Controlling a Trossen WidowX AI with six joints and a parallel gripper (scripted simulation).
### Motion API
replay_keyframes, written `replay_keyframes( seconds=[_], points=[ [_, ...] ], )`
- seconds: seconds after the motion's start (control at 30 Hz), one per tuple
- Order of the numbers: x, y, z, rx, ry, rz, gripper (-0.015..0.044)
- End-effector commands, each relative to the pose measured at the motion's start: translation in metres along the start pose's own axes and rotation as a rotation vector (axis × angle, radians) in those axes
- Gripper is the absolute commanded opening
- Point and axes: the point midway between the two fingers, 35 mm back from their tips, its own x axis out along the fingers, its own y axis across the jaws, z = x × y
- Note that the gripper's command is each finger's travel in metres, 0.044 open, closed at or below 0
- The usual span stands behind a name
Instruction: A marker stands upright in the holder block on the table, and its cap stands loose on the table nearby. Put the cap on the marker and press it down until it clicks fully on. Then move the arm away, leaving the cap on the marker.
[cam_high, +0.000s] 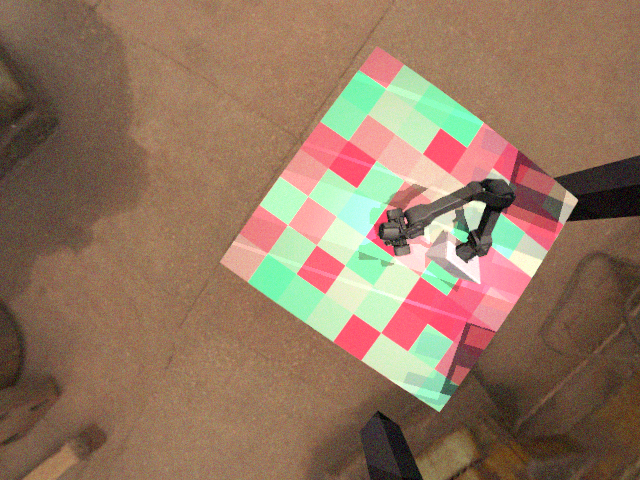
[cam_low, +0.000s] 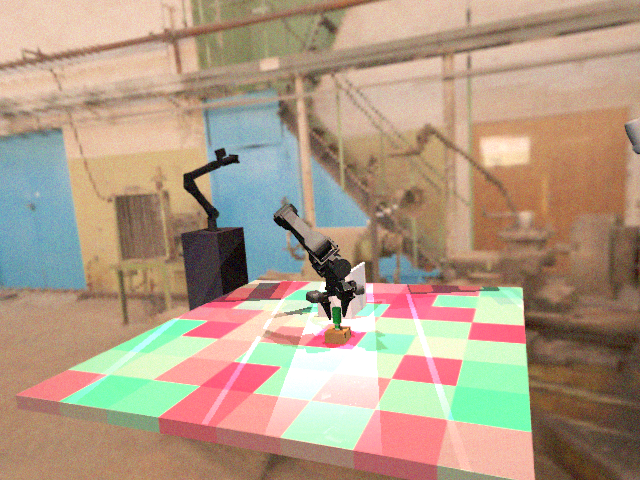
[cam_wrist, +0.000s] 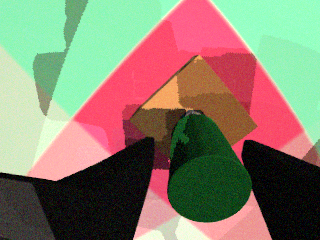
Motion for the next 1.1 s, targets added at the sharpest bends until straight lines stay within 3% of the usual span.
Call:
replay_keyframes(
  seconds=[0.0,0.13,0.23,0.4,0.57,0.63,0.87,1.07],
  points=[
    [0.0,-0.001,0.0,0.001,0.0,-0.001,0.0341],
    [0.0,-0.001,0.0,0.001,0.0,-0.001,0.044],
    [-0.003,-0.001,0.0,0.001,-0.001,-0.001,0.044],
    [-0.072,0.0,0.001,-0.001,-0.002,0.002,0.044],
    [-0.075,0.0,0.001,-0.001,-0.002,0.002,0.044],
    [-0.075,0.0,0.001,0.067,-0.001,0.002,0.0387],
    [-0.067,0.0,0.002,0.743,0.007,0.002,0.0204],
    [-0.067,0.0,0.002,0.81,0.008,0.002,0.0046]
  ],
)
